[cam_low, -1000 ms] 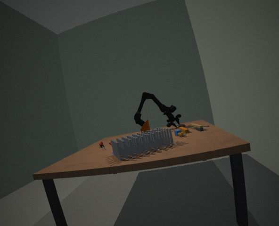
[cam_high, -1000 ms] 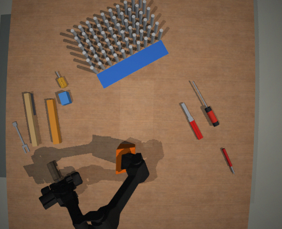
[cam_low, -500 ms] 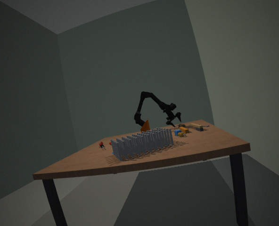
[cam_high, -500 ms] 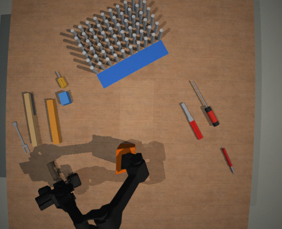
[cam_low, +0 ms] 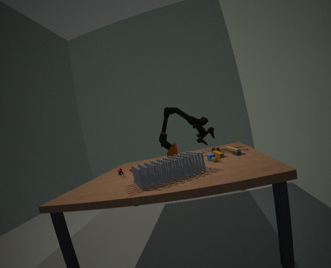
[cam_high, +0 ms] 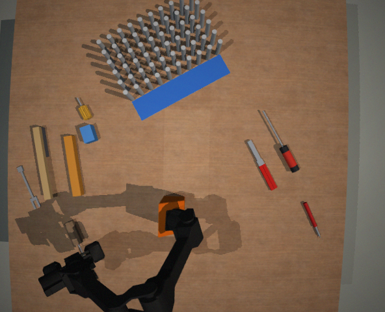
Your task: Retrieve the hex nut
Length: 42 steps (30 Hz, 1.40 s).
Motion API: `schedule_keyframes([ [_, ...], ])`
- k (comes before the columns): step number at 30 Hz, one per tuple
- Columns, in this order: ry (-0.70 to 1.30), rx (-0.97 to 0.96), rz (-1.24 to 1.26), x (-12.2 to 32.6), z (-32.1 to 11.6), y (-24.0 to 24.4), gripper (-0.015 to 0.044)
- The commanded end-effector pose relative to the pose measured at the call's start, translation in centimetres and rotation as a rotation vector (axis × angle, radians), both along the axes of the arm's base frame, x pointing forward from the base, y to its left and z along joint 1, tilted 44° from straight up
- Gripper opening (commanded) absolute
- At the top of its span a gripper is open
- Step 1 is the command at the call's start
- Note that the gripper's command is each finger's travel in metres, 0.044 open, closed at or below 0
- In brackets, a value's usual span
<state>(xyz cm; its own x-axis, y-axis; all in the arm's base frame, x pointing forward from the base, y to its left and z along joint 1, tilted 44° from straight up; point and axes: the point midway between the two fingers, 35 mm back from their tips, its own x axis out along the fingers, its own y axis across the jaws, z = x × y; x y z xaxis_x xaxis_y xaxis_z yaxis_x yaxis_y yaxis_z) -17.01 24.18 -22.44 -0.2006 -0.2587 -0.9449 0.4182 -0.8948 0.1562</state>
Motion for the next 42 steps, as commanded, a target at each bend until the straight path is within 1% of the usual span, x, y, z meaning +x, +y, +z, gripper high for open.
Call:
schedule_keyframes([
  [1,-0.001,0.004,0.006,0.0,0.1,0.1,0.0440],
  [11,-0.001,0.004,0.006,0.0,0.1,0.1,0.0440],
  [13,-0.019,-0.019,-0.063,0.2,0.0,0.3,0.0440],
  [20,-0.239,-0.256,-0.773,1.9,-0.9,1.4,0.0440],
  [27,-0.520,-0.493,-1.485,3.8,-1.6,2.3,0.0440],
  [42,-0.916,-0.740,-2.225,6.2,-2.2,3.1,0.0440],
])
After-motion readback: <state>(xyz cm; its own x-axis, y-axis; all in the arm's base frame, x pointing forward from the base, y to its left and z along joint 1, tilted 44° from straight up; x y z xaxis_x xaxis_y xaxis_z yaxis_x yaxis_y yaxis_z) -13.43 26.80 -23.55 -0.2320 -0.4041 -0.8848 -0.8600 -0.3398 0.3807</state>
